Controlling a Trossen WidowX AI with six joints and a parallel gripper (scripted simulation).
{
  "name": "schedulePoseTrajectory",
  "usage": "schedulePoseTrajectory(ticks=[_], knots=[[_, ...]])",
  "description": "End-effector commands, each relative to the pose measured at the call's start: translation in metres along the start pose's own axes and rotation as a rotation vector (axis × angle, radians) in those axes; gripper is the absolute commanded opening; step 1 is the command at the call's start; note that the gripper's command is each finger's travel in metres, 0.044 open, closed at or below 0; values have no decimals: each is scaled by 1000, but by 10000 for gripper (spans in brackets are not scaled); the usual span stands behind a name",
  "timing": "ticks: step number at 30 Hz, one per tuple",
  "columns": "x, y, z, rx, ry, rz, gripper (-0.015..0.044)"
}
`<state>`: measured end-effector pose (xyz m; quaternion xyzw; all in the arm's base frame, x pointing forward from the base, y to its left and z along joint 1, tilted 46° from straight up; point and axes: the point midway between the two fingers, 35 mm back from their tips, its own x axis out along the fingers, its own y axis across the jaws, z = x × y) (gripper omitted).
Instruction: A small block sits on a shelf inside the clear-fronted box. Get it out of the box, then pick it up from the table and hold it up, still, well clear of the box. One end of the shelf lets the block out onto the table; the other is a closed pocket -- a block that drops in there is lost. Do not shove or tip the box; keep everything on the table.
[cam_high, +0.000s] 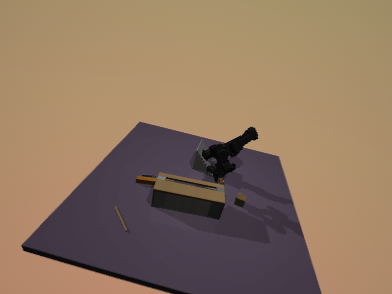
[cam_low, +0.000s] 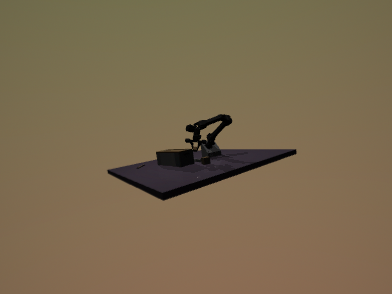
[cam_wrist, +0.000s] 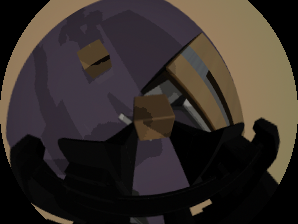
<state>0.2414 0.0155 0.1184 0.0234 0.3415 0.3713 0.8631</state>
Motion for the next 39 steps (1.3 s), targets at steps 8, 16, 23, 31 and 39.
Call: schedulePoseTrajectory(ticks=[8,16,23,31,39], knots=[[-9,0,3,446,-13,16,0],[-15,2,3,781,-17,31,0],[-21,3,4,1073,-19,47,0],[-27,4,5,1408,-19,68,0],[-33,6,7,1742,-15,93,0]])
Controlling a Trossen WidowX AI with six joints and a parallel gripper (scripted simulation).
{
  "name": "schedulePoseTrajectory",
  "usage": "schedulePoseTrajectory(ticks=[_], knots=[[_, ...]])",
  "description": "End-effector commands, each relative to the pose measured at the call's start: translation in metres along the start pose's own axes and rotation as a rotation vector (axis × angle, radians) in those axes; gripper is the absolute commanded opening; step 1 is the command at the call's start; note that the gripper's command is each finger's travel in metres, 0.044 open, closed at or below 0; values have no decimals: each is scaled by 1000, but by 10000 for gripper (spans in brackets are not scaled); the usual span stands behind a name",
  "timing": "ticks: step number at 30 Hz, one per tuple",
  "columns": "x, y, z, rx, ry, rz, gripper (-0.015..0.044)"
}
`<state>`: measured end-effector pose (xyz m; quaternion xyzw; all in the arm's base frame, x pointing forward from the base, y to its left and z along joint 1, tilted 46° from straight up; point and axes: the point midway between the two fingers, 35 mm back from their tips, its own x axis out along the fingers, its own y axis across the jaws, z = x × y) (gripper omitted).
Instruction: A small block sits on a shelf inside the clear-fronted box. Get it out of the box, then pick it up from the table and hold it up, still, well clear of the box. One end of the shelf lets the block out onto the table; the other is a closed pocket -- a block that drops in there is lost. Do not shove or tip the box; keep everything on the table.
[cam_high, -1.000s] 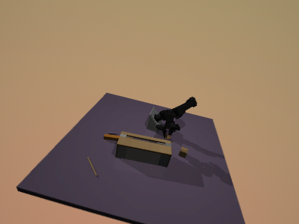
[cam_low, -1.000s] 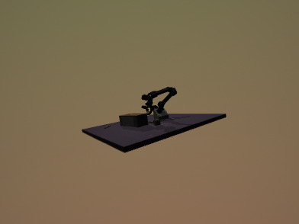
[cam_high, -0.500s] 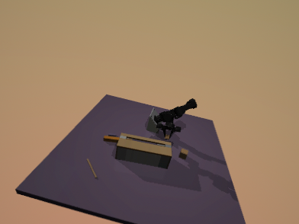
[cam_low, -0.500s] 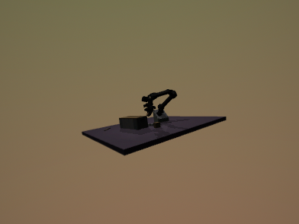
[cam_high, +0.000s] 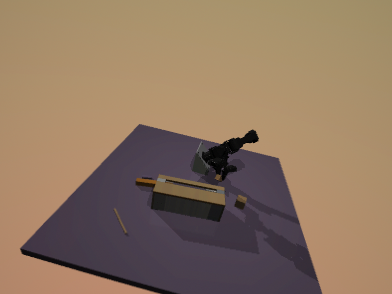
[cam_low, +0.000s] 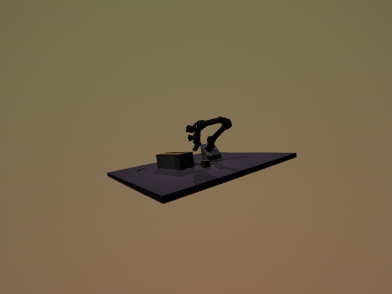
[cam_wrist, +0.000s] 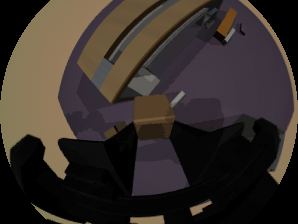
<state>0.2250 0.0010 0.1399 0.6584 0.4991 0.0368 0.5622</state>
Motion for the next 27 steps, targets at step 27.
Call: schedulePoseTrajectory(ticks=[27], knots=[[-25,12,-6,1240,63,63,0]])
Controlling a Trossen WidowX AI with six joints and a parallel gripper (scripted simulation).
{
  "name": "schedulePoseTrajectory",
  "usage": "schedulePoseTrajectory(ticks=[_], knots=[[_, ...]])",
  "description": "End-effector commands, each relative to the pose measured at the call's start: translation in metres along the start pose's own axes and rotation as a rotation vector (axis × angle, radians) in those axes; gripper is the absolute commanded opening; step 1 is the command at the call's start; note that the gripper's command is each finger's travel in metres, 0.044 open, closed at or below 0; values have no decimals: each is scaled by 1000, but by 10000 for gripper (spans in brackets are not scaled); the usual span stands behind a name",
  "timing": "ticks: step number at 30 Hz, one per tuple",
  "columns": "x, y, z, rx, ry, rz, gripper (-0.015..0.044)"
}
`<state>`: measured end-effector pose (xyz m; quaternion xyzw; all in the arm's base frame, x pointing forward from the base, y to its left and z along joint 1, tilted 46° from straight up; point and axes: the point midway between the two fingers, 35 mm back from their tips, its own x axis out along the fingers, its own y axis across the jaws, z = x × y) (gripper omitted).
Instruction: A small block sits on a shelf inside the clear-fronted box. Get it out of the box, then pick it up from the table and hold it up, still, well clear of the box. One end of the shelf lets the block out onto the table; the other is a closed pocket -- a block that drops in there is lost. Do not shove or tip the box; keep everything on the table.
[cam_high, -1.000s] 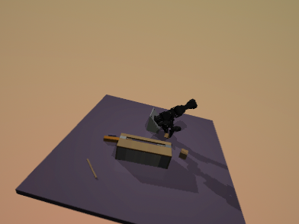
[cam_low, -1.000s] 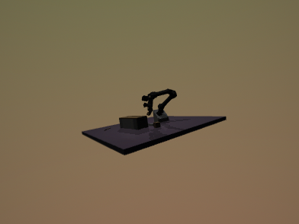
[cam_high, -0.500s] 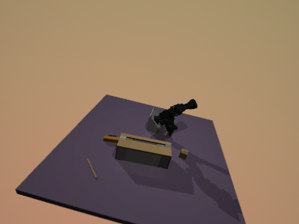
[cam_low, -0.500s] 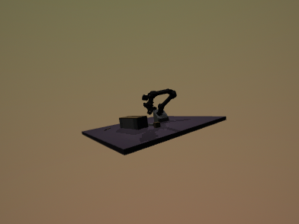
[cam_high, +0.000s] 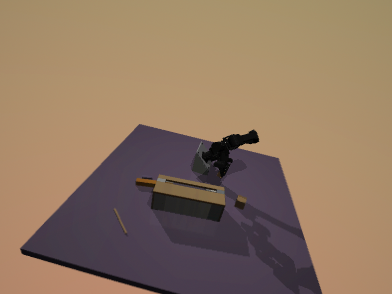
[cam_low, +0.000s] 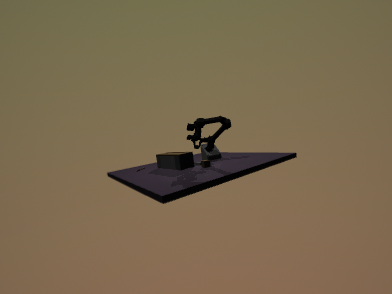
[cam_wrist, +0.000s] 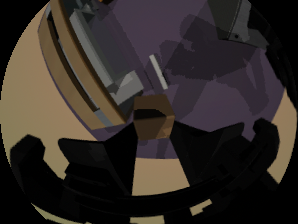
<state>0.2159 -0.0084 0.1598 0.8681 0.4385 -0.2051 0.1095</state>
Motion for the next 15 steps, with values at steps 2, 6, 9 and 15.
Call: schedulePoseTrajectory(ticks=[2,6,9,15], knots=[[-5,2,-4,195,18,8,0],[-8,2,-7,363,31,10,0],[-10,2,-8,488,41,10,0],[-15,2,-11,710,60,8,0]])
